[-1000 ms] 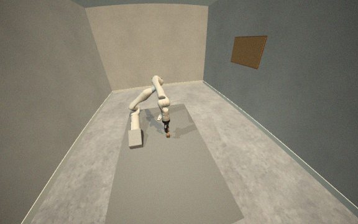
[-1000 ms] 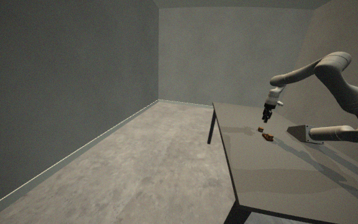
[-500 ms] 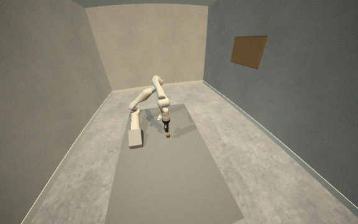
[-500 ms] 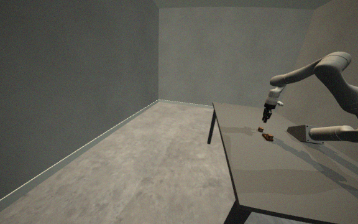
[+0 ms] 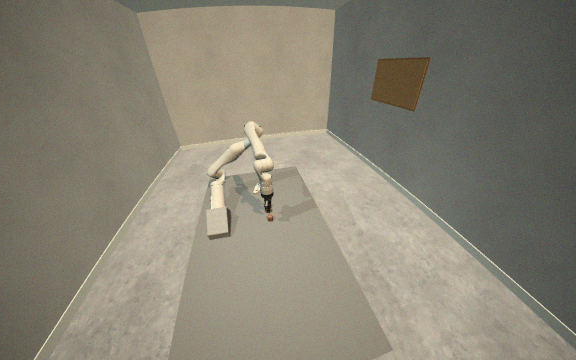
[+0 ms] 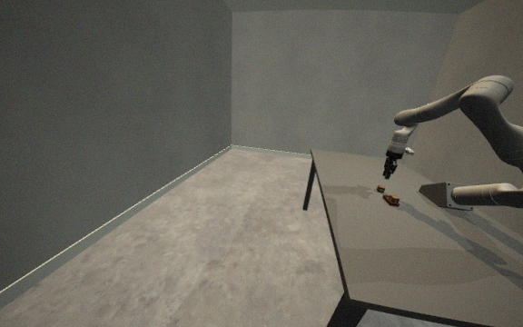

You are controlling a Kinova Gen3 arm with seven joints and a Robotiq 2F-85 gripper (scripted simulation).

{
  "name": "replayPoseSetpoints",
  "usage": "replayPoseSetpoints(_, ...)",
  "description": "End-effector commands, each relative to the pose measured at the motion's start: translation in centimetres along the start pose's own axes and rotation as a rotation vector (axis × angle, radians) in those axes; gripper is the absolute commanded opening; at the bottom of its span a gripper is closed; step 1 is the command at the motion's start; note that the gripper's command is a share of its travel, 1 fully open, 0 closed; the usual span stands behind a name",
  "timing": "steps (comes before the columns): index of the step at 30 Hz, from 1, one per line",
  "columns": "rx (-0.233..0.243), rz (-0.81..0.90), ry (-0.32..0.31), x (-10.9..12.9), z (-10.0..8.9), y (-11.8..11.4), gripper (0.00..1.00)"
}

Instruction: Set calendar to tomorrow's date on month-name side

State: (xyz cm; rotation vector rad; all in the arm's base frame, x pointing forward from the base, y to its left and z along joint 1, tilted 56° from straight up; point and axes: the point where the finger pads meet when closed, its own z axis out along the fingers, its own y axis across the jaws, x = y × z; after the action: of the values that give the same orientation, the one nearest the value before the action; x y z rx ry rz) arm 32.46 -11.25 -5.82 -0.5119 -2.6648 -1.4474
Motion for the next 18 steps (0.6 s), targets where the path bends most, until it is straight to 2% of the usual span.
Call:
replayPoseSetpoints(1,0.001,0.0,-0.002,-0.03,-0.08,-0.02,0.48)
replayPoseSetpoints(18,0.001,0.0,-0.002,-0.04,0.76,-0.02,0.48)
